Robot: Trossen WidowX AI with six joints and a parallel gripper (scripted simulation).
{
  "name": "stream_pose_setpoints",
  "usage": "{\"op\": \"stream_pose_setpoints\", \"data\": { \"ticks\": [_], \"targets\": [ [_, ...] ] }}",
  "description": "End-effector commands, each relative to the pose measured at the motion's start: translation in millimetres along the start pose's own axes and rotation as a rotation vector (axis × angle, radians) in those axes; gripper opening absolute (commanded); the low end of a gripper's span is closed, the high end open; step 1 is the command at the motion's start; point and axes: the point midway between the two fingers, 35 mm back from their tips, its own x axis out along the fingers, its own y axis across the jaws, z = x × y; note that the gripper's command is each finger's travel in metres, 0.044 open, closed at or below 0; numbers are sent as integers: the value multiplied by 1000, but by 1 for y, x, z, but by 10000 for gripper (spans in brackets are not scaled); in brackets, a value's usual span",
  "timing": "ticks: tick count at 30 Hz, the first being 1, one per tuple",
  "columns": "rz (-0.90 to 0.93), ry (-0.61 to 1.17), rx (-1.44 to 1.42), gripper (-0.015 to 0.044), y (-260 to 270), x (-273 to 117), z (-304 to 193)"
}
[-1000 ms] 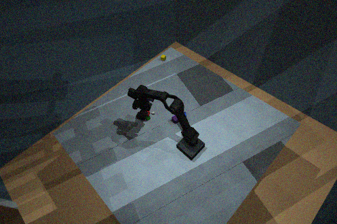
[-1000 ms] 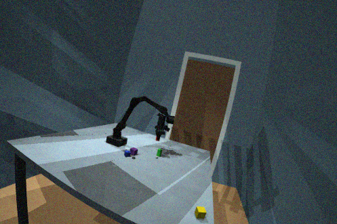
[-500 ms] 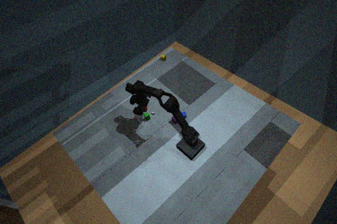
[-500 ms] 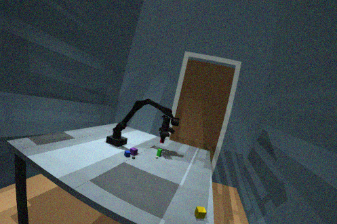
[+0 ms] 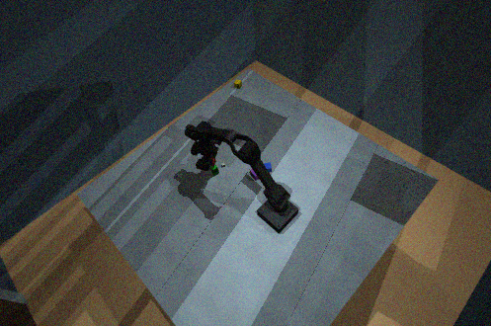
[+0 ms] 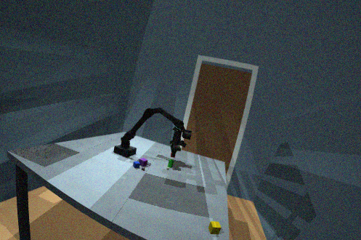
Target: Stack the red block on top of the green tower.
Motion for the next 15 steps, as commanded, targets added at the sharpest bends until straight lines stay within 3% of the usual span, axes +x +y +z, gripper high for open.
{"op": "stream_pose_setpoints", "data": {
  "ticks": [1, 15],
  "targets": [
    [5, 7, -6, 0, 1, 14, -1],
    [5, 7, -6, 0, 1, 30, -1]
  ]
}}
